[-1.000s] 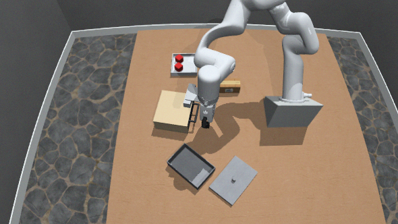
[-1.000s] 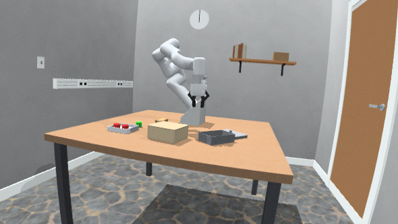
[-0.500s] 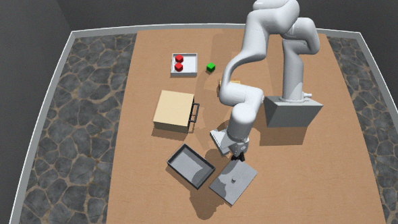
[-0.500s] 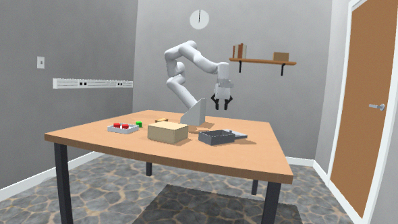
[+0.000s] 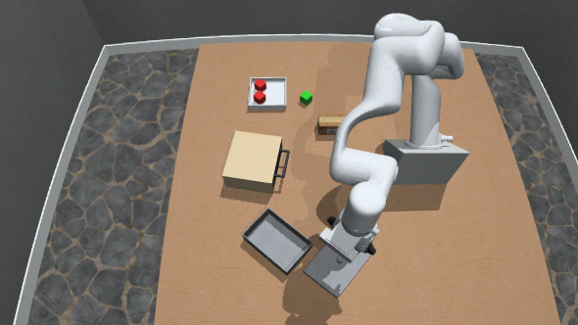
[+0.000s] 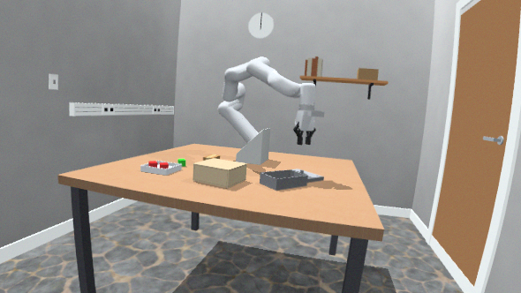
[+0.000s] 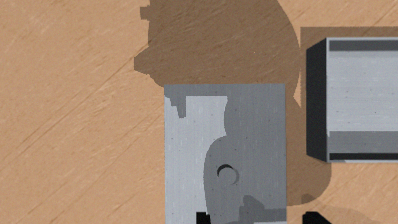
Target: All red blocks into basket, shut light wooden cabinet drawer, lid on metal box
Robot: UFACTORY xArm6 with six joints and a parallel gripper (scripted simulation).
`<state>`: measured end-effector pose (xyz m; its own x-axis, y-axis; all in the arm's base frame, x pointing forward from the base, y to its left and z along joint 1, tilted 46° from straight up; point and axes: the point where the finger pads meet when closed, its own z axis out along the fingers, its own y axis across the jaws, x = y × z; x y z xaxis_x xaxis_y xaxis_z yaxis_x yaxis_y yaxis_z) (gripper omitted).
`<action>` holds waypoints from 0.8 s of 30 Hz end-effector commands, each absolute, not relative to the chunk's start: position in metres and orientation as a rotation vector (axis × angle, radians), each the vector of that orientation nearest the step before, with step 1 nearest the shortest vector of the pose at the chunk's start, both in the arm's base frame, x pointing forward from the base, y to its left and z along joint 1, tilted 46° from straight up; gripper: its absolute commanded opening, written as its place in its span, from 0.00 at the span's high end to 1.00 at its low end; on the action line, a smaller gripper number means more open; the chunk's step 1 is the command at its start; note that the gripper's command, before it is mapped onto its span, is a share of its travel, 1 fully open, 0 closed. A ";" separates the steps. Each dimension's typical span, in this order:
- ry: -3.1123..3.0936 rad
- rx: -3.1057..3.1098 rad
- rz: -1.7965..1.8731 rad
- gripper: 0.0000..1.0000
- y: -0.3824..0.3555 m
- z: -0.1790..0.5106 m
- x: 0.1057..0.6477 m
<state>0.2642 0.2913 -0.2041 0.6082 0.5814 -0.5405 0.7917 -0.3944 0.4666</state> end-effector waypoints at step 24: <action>1.080 2.114 -0.386 0.56 0.294 -0.204 0.265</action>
